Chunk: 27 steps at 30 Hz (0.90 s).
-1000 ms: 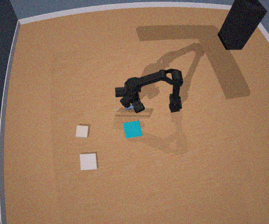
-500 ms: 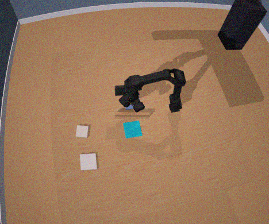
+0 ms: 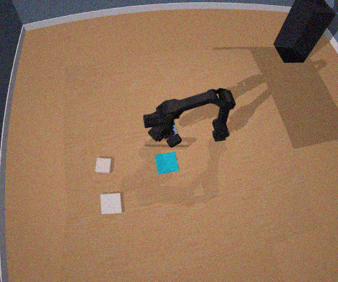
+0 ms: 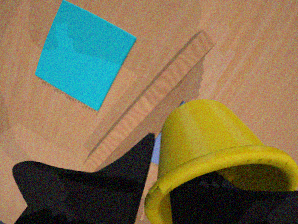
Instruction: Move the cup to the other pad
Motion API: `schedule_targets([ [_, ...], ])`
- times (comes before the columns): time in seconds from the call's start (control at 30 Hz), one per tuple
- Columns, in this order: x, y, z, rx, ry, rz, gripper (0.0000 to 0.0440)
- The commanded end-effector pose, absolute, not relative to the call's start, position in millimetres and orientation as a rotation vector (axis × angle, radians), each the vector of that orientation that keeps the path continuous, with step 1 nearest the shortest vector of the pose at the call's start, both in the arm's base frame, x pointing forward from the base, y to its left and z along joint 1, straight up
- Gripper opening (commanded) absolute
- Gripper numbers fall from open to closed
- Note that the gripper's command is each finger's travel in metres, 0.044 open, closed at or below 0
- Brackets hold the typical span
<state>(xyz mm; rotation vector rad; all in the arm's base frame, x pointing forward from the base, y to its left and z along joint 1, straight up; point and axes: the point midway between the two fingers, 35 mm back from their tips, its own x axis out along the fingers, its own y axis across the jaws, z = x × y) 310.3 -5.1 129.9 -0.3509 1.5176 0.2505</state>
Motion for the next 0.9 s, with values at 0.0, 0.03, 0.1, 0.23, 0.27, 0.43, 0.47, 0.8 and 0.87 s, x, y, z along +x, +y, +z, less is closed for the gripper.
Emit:
schedule_targets([
  [0.0,316.8,7.5,135.6,-0.36,1.48,0.26,0.0],
  [0.03,317.9,10.9,135.9,-0.364,1.474,0.263,0.0],
  [0.1,319.9,17.9,136.2,-0.37,1.462,0.27,0.0],
  [0.23,323.1,32.3,136.2,-0.382,1.439,0.283,0.0],
  [0.27,323.7,35.9,136.0,-0.384,1.434,0.287,0.0],
  [0.43,325.9,54.7,134.0,-0.396,1.411,0.305,0.0],
  [0.47,326.1,58.6,133.5,-0.398,1.407,0.308,0.0],
  [0.8,324.5,97.9,123.0,-0.414,1.378,0.344,0.0],
  [0.87,323.3,105.5,119.6,-0.417,1.374,0.35,0.0],
])
